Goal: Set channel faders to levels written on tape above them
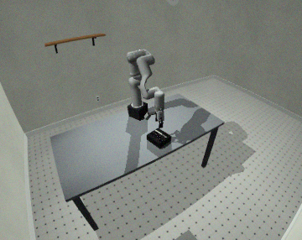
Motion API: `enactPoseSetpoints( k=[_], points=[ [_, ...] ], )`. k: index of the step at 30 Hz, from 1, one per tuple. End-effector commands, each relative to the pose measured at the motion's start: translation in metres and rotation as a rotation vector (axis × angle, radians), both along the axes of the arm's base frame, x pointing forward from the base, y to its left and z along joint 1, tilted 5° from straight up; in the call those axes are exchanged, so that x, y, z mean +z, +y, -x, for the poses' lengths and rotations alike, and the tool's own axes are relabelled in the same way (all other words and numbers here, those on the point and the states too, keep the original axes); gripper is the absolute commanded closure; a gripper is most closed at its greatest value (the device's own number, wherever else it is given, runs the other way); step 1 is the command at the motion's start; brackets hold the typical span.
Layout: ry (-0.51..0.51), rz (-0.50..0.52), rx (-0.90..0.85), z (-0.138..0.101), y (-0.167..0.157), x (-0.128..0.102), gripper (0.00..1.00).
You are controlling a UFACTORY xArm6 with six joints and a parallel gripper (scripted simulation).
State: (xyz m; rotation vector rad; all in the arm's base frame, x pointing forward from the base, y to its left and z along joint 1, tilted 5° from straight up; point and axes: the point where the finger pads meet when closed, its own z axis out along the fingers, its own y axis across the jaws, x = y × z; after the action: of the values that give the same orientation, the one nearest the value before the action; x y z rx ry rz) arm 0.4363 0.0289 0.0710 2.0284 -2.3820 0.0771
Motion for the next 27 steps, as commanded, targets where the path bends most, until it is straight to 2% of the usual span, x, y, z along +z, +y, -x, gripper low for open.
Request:
enactPoseSetpoints(
  k=[1, 8, 10, 11, 14, 25, 27],
  points=[
    [-0.001, -0.021, -0.251, -0.002, -0.003, -0.004, 0.0],
    [0.023, -0.073, -0.727, -0.003, -0.011, -0.019, 0.0],
    [0.023, -0.073, -0.727, -0.003, -0.011, -0.019, 0.0],
    [0.034, -0.085, -0.92, -0.003, -0.012, -0.021, 0.0],
    [0.048, -0.098, -1.035, -0.004, -0.016, -0.028, 0.0],
    [0.131, -0.131, -1.769, -0.007, -0.029, -0.05, 0.0],
    [0.131, -0.131, -1.769, -0.007, -0.029, -0.05, 0.0]
  ],
)
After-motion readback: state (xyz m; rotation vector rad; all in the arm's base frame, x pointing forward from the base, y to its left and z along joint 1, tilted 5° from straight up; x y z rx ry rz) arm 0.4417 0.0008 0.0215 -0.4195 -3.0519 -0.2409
